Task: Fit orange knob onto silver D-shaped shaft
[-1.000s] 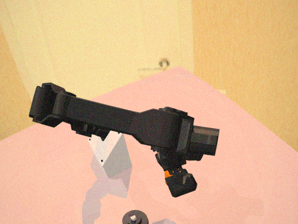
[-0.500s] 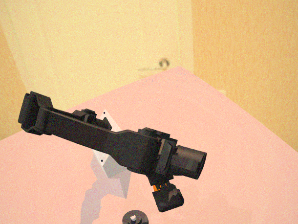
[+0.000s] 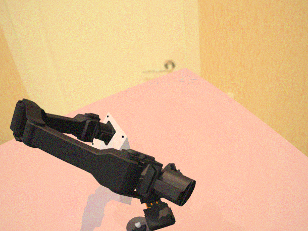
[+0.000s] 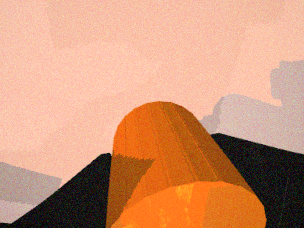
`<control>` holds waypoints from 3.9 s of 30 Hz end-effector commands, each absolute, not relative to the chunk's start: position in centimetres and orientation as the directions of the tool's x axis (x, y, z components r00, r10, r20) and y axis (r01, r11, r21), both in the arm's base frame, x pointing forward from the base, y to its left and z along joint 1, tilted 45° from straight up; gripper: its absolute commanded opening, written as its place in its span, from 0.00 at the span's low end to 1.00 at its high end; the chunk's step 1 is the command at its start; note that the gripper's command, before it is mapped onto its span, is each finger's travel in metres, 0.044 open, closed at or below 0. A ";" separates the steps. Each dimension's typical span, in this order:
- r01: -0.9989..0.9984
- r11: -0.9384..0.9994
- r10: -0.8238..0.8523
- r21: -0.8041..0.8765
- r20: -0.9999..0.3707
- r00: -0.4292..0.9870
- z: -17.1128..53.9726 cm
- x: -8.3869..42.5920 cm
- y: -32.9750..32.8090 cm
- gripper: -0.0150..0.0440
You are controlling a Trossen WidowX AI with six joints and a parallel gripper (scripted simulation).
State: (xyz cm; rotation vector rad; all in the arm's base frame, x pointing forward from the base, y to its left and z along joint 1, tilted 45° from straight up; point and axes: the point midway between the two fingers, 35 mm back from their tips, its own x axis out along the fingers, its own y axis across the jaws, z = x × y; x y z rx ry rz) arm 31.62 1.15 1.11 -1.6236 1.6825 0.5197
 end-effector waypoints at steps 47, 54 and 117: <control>-0.900 -0.349 -0.699 0.260 -0.712 0.065 4.2 31.5 -4.8 0.25; -0.815 -0.449 -0.699 0.366 -0.712 0.065 4.0 31.3 -4.6 0.25; -0.317 -0.691 -0.700 0.650 -0.712 0.065 2.4 31.4 -6.3 0.25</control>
